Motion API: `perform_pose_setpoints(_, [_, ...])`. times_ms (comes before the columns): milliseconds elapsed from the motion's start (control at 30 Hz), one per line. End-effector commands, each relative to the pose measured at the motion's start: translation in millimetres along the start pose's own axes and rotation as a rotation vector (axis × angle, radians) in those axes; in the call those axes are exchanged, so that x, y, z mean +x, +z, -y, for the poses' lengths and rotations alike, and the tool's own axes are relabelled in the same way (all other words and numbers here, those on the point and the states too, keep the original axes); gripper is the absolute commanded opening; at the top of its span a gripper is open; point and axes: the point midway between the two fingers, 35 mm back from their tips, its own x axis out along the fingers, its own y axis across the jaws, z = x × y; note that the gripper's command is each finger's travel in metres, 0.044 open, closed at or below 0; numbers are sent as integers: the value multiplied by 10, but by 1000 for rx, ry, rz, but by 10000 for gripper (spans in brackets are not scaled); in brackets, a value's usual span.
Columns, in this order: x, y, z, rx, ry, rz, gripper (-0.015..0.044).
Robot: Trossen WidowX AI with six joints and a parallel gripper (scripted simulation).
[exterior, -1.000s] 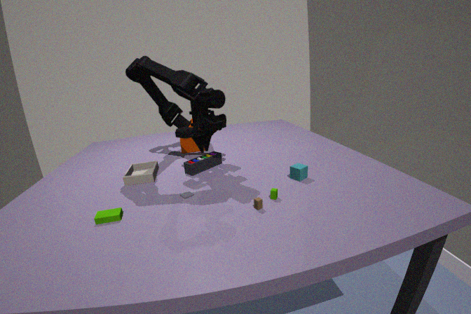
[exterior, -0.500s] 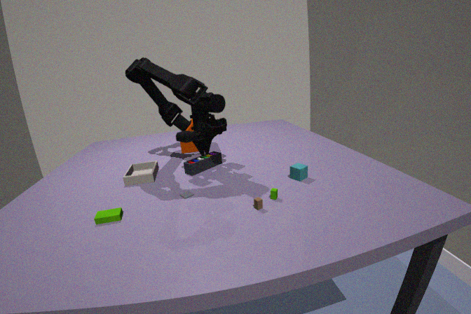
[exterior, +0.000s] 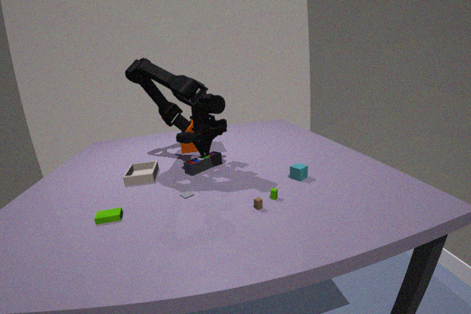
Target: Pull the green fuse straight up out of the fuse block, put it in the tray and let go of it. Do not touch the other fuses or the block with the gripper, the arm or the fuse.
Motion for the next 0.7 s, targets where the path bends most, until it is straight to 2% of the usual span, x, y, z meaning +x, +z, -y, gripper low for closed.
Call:
perform_pose_setpoints(0, [37, -2, 5, -4, -3, -1, 74])
perform_pose_setpoints(300, [79, -3, 5, -4, -3, -1, 74])
perform_pose_setpoints(667, [68, -4, 0, 0, 0, -1, 1])
